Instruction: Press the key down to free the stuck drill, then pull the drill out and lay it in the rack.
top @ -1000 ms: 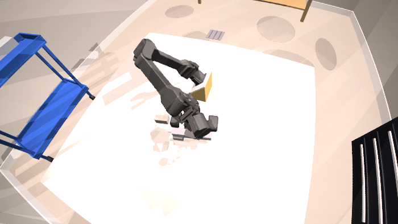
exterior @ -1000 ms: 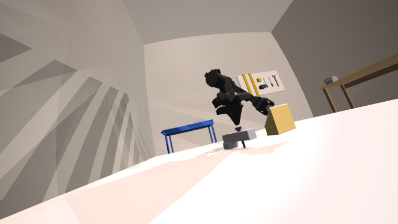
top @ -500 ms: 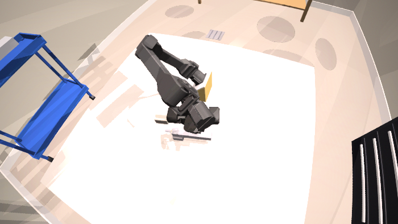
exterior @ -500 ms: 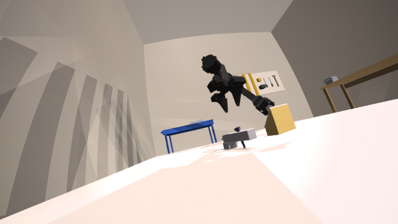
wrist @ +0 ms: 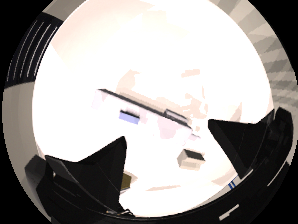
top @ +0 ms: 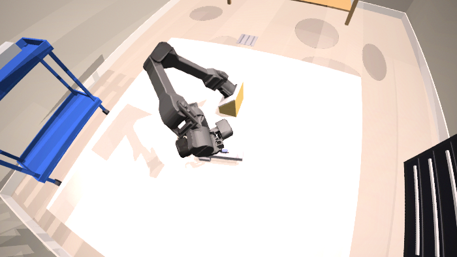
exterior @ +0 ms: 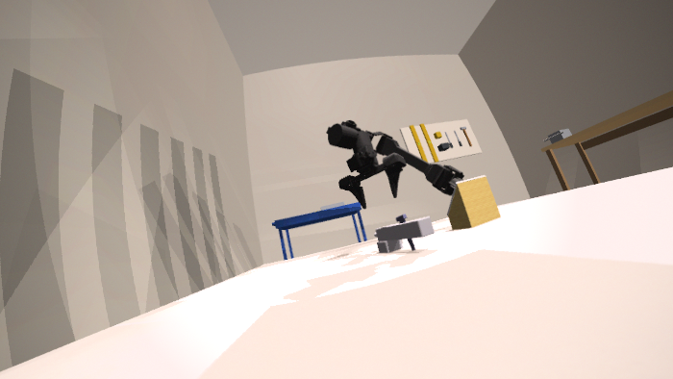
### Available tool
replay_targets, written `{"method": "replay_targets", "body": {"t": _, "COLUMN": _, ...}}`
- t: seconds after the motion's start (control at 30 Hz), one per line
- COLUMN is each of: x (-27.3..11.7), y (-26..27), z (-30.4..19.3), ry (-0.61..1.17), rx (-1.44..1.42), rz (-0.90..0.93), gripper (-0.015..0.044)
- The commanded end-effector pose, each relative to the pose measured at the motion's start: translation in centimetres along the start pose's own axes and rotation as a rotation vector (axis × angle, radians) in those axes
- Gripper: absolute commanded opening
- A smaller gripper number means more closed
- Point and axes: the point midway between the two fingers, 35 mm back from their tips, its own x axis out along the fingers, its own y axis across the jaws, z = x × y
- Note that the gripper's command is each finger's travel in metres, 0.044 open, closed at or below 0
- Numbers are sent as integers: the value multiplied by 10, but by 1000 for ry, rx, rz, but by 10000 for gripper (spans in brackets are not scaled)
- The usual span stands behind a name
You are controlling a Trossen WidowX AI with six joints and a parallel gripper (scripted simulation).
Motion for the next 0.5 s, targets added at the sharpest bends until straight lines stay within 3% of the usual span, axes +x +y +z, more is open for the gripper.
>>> {"method": "replay_targets", "body": {"t": 0.0, "x": 34, "y": -47, "z": -40, "ry": 21, "rx": -571, "rz": -11, "gripper": 440}}
{"method": "replay_targets", "body": {"t": 0.47, "x": 58, "y": -77, "z": -75, "ry": 61, "rx": -987, "rz": -6, "gripper": 440}}
